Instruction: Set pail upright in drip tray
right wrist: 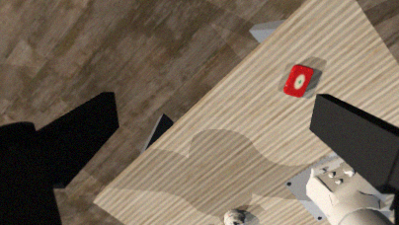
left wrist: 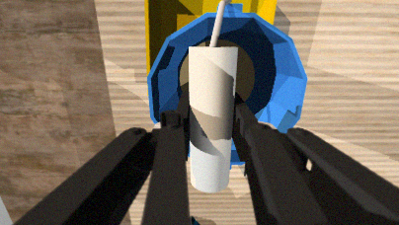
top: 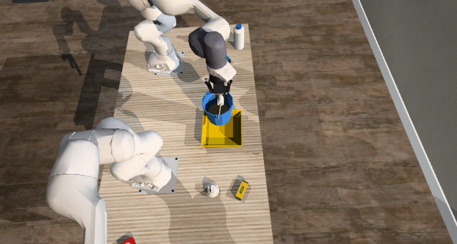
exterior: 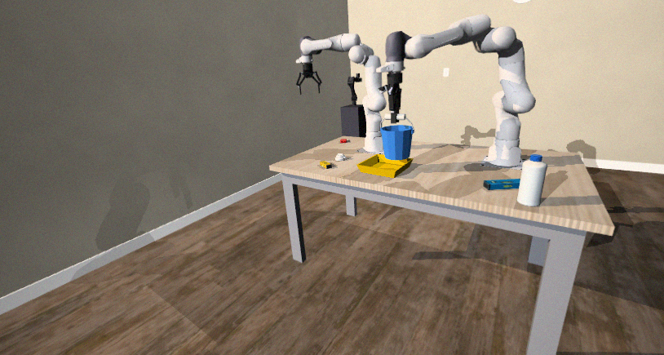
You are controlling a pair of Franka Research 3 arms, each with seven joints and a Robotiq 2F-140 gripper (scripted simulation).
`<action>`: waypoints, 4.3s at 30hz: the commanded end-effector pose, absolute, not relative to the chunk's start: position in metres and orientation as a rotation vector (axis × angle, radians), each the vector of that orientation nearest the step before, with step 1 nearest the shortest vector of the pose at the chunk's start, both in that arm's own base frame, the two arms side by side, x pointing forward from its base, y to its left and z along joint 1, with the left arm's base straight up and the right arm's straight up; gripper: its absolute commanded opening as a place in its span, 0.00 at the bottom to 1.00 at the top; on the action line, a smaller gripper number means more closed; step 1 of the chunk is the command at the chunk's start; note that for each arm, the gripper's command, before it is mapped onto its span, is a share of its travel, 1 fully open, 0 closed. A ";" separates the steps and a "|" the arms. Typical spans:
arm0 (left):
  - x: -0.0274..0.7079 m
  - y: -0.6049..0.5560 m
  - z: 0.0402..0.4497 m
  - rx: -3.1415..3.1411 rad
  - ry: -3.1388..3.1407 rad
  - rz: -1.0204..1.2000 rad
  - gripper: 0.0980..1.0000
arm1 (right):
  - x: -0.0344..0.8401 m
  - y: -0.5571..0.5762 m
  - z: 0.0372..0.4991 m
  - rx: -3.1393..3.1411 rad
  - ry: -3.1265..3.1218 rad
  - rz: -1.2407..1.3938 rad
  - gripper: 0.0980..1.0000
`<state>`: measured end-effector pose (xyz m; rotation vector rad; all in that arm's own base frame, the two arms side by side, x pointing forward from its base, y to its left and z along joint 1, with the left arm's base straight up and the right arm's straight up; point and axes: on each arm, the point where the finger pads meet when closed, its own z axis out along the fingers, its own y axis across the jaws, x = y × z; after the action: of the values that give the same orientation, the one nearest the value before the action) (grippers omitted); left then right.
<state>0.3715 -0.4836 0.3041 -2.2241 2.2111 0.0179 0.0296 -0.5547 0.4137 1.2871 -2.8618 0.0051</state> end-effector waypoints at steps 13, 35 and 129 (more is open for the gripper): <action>0.377 -0.514 0.313 -2.241 2.202 0.000 0.00 | 0.030 -0.554 0.413 1.279 -2.869 0.000 1.00; 0.383 -0.539 0.313 -2.241 2.202 0.000 0.00 | 0.030 -0.554 0.413 1.279 -2.869 0.000 1.00; 0.386 -0.551 0.313 -2.241 2.202 0.000 0.00 | 0.030 -0.554 0.413 1.279 -2.869 0.000 1.00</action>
<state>0.3861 -0.5466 0.3024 -2.2322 2.2007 0.0300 0.0296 -0.5547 0.4137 1.2871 -2.8618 0.0051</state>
